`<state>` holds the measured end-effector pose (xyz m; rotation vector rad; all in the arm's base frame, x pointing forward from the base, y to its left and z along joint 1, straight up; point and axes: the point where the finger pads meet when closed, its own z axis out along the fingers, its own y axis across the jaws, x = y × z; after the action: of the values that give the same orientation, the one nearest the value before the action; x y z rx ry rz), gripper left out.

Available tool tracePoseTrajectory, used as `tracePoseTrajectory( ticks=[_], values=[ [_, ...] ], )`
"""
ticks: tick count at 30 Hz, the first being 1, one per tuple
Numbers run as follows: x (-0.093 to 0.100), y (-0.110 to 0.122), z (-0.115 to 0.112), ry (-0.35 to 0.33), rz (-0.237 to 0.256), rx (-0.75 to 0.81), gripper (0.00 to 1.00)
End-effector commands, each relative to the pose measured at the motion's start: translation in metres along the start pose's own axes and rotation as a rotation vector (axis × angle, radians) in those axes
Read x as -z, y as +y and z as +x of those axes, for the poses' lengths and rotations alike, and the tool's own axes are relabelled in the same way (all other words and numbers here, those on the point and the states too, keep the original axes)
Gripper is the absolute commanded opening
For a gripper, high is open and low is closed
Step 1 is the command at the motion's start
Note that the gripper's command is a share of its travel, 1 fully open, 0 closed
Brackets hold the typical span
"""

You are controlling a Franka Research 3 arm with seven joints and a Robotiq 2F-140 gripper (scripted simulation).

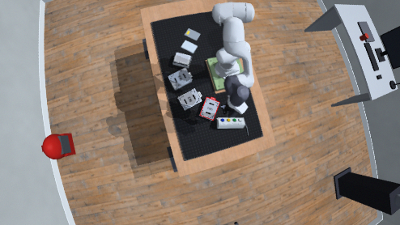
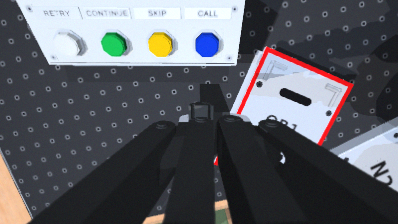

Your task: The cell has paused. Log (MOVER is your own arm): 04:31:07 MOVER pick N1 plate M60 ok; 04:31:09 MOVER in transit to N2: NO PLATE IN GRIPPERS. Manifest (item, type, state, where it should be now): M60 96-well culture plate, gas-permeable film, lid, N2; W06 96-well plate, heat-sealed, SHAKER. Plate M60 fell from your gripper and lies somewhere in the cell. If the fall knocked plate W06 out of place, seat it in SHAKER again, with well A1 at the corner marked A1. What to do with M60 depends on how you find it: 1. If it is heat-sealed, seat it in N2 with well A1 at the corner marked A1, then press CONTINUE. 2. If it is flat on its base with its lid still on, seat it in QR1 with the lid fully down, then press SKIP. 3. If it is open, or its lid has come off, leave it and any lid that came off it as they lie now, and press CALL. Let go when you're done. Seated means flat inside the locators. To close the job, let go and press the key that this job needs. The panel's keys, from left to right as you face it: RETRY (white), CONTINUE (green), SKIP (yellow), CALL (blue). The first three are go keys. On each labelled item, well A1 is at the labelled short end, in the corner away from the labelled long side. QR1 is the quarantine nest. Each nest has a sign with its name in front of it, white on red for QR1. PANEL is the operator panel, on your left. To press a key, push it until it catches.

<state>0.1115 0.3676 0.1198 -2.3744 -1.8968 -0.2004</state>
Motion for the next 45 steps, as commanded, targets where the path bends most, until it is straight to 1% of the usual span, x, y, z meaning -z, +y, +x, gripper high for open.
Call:
tracePoseTrajectory(
  ticks=[1,11,21,45],
  values=[
    [0.0013,-0.0004,0.0032,0.032,-0.001,-0.013,0.10],
    [0.0013,-0.0004,0.0000,0.071,-0.001,-0.013,0.10],
    [0.0013,-0.0004,-0.0015,0.090,-0.001,-0.013,0.10],
    [0.0003,-0.0003,-0.0018,0.098,-0.001,-0.013,0.10]
  ],
)
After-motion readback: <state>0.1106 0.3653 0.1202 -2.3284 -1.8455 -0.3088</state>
